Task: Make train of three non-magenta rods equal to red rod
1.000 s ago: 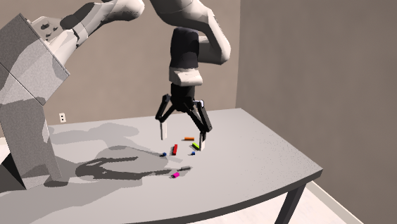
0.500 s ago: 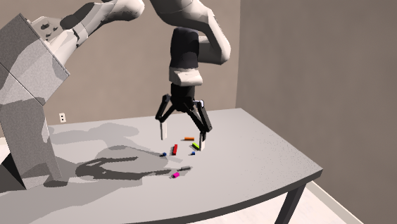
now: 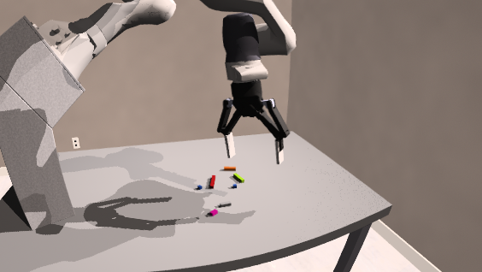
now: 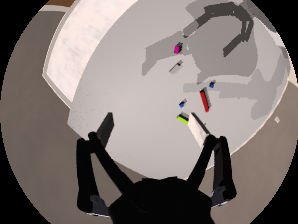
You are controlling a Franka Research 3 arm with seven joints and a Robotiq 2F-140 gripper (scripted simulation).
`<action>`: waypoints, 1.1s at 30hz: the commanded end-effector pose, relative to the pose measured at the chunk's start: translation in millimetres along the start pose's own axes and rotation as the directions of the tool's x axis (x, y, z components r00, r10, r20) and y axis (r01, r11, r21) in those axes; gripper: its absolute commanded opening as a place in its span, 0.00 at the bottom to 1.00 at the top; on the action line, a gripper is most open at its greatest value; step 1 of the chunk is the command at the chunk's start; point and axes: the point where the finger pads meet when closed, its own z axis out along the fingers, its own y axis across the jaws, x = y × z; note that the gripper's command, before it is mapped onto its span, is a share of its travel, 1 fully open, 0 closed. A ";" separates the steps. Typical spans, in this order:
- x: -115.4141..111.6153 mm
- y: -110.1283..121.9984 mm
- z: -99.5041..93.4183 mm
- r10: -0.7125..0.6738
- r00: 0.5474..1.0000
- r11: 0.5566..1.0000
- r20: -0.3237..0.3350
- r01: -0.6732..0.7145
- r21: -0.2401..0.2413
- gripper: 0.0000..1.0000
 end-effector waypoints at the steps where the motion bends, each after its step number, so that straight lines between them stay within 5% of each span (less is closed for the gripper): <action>1: -7.6 -24.5 -16.3 0.091 0.996 0.995 0.007 -0.091 0.039 1.00; 17: -97.9 -153.9 -147.5 0.307 0.932 0.903 0.195 -0.350 0.249 1.00; 19: -97.9 -153.9 -147.5 0.307 0.932 0.903 0.195 -0.350 0.249 1.00; 21: -123.1 -169.3 -176.7 0.349 0.906 0.872 0.241 -0.408 0.271 1.00; 24: -139.8 -175.6 -193.0 0.377 0.886 0.850 0.269 -0.447 0.279 1.00; 33: -175.3 -177.8 -215.1 0.454 0.833 0.797 0.315 -0.538 0.275 1.00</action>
